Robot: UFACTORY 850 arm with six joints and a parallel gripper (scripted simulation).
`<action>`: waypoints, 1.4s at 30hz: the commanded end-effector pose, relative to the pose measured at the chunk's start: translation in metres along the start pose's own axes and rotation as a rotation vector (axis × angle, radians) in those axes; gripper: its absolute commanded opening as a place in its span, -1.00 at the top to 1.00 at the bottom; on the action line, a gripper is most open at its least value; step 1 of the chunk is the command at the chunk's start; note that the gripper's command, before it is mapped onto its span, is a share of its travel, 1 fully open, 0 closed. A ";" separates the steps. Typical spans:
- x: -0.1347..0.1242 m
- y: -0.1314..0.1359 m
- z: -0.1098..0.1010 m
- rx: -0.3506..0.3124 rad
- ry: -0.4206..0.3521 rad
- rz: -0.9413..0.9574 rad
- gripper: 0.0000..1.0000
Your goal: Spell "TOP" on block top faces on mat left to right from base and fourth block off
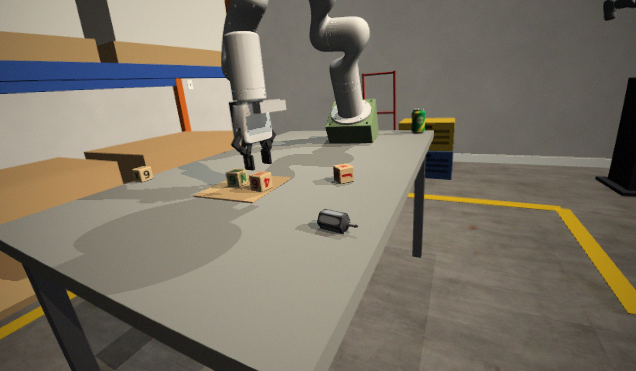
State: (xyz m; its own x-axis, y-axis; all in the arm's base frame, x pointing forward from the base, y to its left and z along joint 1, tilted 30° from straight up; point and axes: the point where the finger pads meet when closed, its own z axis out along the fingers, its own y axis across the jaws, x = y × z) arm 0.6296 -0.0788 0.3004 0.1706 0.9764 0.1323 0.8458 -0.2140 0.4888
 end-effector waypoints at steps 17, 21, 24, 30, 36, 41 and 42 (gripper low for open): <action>0.001 0.001 -0.029 0.002 -0.004 0.000 -1.00; 0.001 0.001 -0.029 0.002 -0.004 0.000 -1.00; 0.001 0.001 -0.029 0.002 -0.004 0.000 -1.00; 0.000 0.001 -0.029 0.002 -0.004 0.000 -1.00; -0.042 0.002 -0.034 0.008 -0.007 -0.108 -1.00; -0.084 0.002 -0.040 0.005 -0.005 -0.219 -1.00; -0.084 0.002 -0.040 0.005 -0.005 -0.219 -1.00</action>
State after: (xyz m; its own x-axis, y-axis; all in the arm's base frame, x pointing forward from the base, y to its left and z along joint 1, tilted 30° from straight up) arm 0.5999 -0.1447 0.3238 0.0532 0.9985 0.0126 0.8762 -0.0527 0.4790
